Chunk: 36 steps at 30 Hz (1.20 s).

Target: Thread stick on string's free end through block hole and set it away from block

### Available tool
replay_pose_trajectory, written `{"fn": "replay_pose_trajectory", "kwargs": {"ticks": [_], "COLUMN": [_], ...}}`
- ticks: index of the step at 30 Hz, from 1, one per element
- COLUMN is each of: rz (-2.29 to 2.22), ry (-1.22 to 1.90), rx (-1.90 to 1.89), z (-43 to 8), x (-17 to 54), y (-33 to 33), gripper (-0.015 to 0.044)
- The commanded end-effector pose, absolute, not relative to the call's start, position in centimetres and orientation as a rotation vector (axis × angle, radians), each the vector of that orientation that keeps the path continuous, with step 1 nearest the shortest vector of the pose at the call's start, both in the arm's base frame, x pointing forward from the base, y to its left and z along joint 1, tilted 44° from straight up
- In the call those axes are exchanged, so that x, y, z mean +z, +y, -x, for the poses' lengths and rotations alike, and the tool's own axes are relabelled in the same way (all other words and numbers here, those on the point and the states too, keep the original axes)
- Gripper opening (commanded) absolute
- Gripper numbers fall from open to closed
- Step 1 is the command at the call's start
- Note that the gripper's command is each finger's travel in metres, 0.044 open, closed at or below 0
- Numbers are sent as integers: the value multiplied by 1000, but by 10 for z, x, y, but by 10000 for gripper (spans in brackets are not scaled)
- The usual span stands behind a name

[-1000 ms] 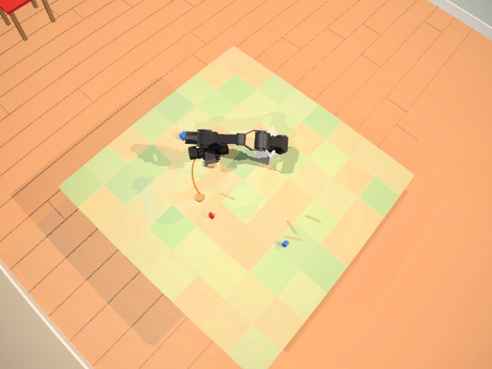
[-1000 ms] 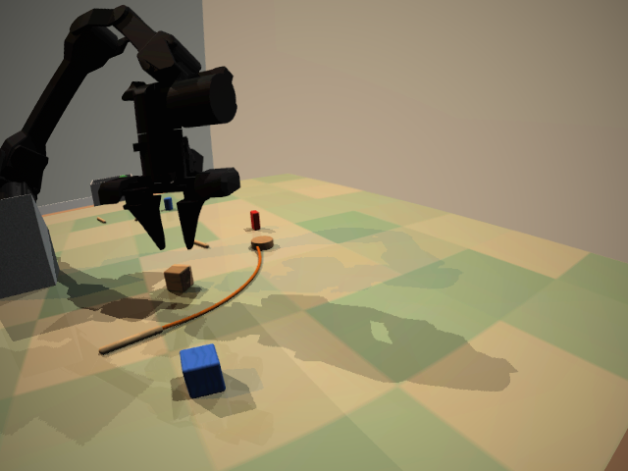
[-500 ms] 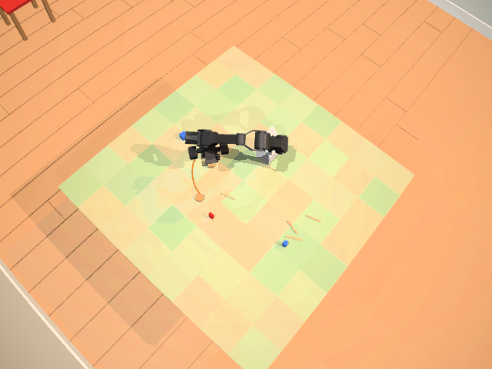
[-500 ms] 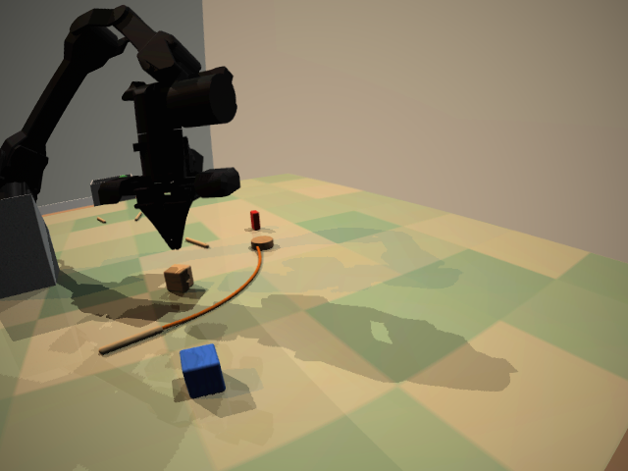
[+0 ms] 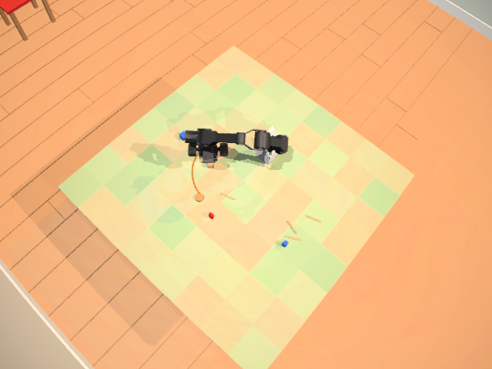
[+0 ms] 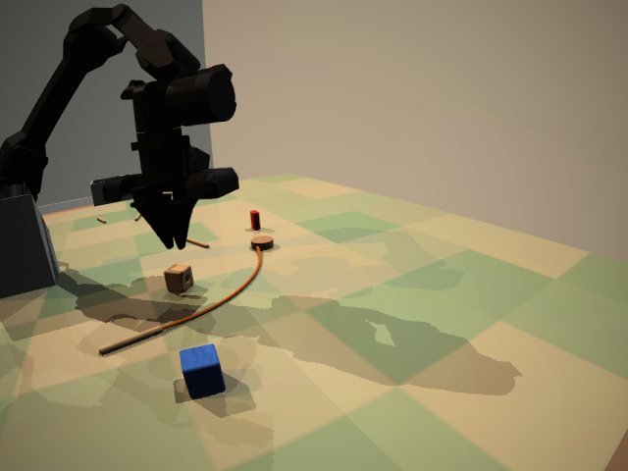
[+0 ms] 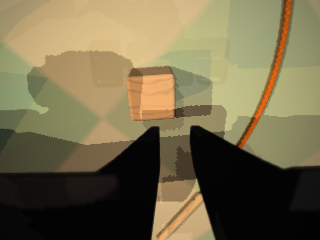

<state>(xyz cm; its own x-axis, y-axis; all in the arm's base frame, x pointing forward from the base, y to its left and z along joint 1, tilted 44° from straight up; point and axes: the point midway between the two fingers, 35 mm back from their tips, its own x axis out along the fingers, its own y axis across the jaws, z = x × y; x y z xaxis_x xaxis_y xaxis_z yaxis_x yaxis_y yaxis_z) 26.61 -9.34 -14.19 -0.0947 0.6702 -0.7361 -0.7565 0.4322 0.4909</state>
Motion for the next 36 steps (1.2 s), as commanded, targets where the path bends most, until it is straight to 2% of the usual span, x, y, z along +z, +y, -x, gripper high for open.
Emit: {"fn": "replay_pose_trajectory", "kwargs": {"ticks": [1,11,24,36], "rz": [-214,-940,-1383,-1755], "ry": [1389,1754,1841,1798], "rx": [938,178,-403,-996], "z": [-262,-252,-243,-235], "x": [-150,-168,-179,-190], "y": [-103,-126,-140,-153], "gripper": [184,440,440,440]}}
